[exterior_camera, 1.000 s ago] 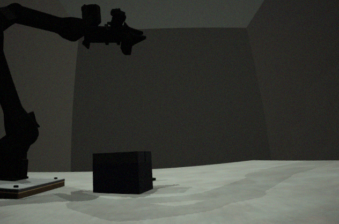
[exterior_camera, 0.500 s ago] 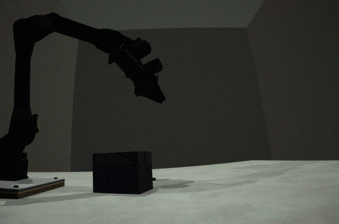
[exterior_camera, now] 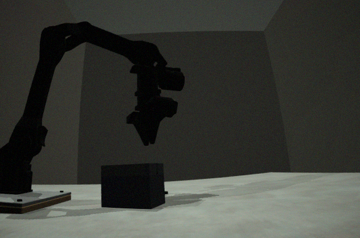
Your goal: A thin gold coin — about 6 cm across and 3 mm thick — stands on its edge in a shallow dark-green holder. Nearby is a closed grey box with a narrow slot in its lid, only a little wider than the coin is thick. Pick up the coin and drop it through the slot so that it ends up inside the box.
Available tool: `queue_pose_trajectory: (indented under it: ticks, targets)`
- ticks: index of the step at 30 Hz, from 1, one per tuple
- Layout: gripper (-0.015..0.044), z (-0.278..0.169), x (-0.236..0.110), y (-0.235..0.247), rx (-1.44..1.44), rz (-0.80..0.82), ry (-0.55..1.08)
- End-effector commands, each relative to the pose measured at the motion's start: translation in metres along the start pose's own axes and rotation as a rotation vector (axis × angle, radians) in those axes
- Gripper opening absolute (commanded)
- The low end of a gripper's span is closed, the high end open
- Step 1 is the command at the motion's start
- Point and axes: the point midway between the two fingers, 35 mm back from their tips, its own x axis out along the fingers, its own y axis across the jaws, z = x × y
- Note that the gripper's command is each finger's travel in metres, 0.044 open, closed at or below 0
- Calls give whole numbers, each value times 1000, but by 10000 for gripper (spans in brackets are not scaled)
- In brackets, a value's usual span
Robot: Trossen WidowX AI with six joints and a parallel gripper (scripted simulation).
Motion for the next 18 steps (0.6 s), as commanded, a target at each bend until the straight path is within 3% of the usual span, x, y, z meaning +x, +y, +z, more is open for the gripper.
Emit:
queue_pose_trajectory:
  ticks: [1,3,18]
  targets:
    - [161,1,14,2,-8,10,0]
    - [161,1,30,3,-8,10,0]
    - [161,4,54,6,-8,10,0]
